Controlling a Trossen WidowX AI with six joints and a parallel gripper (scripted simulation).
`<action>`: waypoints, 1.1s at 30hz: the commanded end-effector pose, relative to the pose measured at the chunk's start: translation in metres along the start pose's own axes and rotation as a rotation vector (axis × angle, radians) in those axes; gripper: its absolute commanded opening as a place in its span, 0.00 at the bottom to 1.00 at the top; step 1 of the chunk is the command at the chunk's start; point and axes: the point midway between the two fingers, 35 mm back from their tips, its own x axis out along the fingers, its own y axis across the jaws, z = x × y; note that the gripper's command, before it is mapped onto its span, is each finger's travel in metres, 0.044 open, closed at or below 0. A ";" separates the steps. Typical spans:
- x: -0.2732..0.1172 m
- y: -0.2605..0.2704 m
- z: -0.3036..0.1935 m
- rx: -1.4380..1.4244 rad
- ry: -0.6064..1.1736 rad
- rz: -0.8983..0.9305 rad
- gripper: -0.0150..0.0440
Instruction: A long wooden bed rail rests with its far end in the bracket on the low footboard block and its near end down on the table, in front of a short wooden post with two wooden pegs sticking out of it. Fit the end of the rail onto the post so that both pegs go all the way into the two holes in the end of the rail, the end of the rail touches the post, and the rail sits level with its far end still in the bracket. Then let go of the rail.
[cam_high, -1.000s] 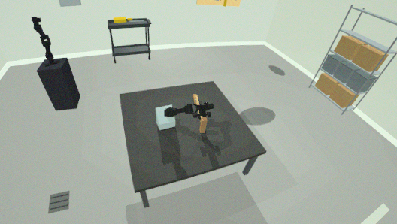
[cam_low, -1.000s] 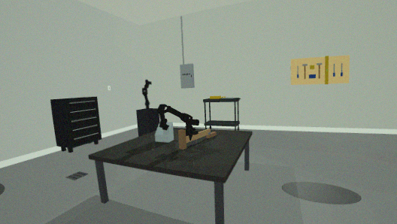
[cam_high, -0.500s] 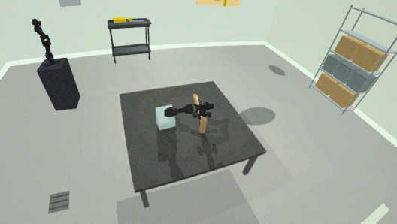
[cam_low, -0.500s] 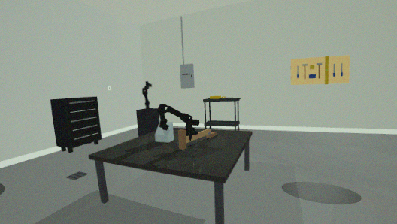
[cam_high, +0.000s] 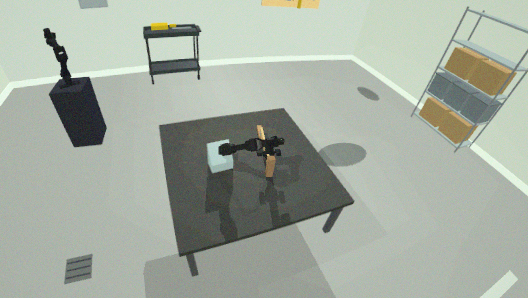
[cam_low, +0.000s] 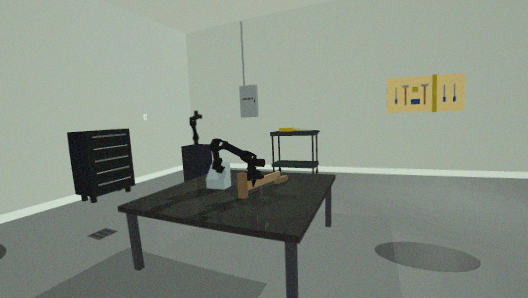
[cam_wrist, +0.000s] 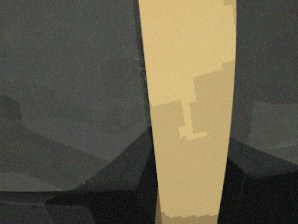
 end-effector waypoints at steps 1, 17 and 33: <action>-0.001 -0.002 0.001 -0.001 0.001 -0.010 0.25; -0.001 -0.001 -0.003 -0.001 0.001 -0.010 0.25; -0.004 -0.001 -0.007 -0.001 0.001 -0.010 0.25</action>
